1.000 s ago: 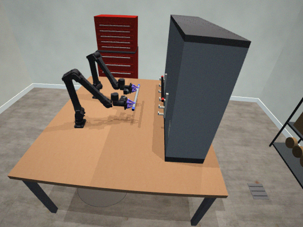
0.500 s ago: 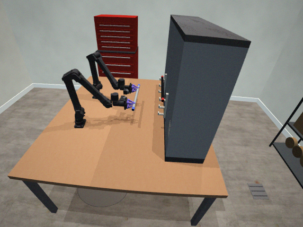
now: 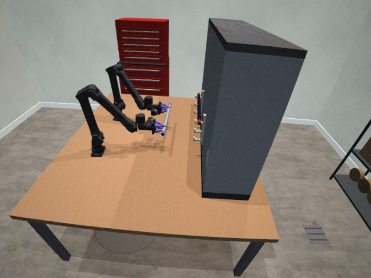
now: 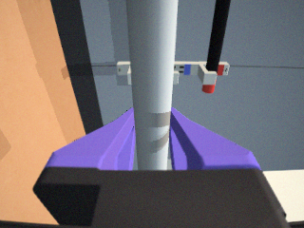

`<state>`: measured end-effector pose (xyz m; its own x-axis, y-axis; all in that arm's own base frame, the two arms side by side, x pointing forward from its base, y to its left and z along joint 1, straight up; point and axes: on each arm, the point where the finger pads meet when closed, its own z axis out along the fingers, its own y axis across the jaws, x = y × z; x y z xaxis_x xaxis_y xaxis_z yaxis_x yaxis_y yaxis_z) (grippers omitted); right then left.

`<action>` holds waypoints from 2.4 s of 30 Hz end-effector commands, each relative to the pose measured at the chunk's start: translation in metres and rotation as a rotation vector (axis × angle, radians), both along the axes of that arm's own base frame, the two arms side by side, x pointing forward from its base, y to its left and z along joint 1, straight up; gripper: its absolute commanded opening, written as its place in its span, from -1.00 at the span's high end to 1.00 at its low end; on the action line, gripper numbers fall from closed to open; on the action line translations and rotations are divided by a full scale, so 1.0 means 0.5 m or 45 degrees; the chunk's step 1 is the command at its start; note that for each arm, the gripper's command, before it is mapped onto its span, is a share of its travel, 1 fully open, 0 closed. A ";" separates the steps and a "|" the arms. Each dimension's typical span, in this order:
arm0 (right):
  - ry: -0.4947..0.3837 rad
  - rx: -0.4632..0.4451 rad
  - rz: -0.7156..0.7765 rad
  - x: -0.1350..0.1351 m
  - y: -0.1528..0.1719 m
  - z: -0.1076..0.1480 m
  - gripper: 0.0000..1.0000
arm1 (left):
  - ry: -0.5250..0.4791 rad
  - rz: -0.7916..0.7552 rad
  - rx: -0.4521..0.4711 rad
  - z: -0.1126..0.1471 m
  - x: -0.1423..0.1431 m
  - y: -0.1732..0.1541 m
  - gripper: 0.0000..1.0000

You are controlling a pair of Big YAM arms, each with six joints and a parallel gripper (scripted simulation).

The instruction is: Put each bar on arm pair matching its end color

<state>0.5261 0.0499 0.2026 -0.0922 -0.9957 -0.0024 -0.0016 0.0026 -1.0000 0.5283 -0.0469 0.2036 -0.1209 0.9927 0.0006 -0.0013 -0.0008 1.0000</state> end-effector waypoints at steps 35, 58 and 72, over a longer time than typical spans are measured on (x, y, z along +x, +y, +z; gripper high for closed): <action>-0.060 0.012 -0.033 -0.008 -0.019 0.023 1.00 | -0.072 0.029 -0.012 0.026 0.006 0.013 1.00; -0.060 0.012 -0.033 -0.007 -0.018 0.015 1.00 | -0.072 0.029 -0.012 0.019 0.006 0.013 1.00; -0.060 0.012 -0.033 -0.005 -0.018 0.010 1.00 | -0.072 0.029 -0.012 0.016 0.005 0.014 1.00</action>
